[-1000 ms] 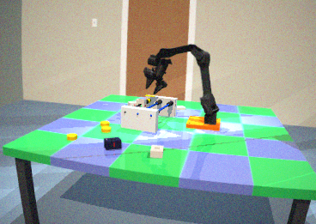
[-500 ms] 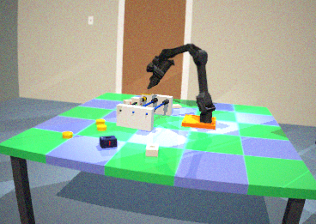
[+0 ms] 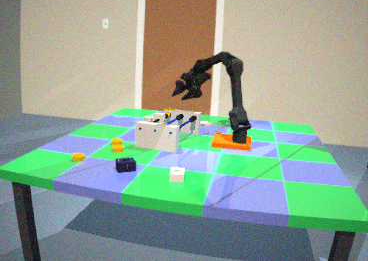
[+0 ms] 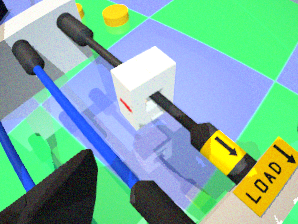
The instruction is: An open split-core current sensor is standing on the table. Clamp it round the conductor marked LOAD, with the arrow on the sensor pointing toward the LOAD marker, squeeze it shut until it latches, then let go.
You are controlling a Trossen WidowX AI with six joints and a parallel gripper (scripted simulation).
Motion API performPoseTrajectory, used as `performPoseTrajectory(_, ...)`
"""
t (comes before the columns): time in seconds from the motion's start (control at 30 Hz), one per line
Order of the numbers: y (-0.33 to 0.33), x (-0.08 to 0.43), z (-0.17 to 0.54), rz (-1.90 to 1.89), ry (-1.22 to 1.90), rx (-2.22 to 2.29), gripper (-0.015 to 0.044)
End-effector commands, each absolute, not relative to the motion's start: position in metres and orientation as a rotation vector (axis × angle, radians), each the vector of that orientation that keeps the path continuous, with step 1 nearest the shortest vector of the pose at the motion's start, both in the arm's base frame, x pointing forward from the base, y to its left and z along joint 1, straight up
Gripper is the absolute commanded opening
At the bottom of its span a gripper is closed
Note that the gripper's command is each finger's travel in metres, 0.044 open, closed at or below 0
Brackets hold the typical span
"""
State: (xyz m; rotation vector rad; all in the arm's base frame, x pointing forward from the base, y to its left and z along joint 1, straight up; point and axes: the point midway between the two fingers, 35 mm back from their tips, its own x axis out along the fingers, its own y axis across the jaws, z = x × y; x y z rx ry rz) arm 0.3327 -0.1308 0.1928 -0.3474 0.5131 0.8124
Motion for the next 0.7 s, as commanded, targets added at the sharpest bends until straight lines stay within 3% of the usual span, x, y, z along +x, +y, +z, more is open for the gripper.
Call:
performPoseTrajectory(0.0, -0.131, 0.333, 0.193, 0.812, 0.513, -0.347, 0.0440)
performPoseTrajectory(0.5, -0.130, 0.333, 0.192, 0.811, 0.523, -0.336, 0.0440)
performPoseTrajectory(0.63, -0.115, 0.339, 0.186, 0.747, 0.724, -0.125, 0.0440)
performPoseTrajectory(0.67, -0.127, 0.334, 0.189, 0.786, 0.599, -0.249, 0.0440)
